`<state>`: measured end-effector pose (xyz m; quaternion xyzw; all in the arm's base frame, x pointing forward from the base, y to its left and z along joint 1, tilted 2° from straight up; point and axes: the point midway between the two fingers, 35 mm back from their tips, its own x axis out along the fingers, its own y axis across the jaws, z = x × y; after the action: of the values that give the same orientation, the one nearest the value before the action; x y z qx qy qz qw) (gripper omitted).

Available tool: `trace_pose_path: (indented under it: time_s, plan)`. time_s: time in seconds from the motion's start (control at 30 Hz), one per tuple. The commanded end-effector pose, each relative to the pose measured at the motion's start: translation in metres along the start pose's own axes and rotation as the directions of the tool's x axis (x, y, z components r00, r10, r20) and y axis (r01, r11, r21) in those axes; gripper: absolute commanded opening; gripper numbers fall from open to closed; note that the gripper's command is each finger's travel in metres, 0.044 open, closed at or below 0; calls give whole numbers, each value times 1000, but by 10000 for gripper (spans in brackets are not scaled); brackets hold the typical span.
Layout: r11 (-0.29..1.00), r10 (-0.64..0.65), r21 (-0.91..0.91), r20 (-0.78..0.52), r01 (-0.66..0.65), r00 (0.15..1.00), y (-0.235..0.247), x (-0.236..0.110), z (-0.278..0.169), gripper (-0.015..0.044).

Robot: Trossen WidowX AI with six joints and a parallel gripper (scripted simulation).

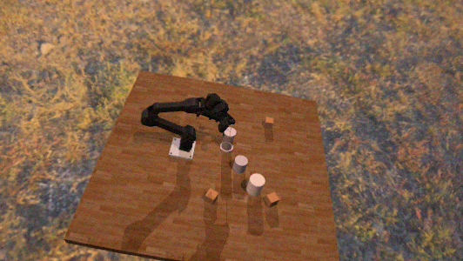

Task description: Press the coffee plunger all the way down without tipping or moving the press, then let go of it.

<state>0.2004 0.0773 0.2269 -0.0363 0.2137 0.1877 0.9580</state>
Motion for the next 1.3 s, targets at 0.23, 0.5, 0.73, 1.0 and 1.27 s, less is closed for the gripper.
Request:
trace_pose_path:
  time_s: [0.23,0.5,0.73,1.0,1.27]
  plan:
    - [1000,-1,4,-49,1,999,0,16,-30,119]
    - [1000,-1,5,-49,1,999,0,23,-41,119]
    - [1000,0,5,-49,1,999,0,29,-45,119]
    - [1000,0,5,-48,1,999,0,30,-43,119]
    - [1000,0,5,-48,1,999,0,31,-41,119]
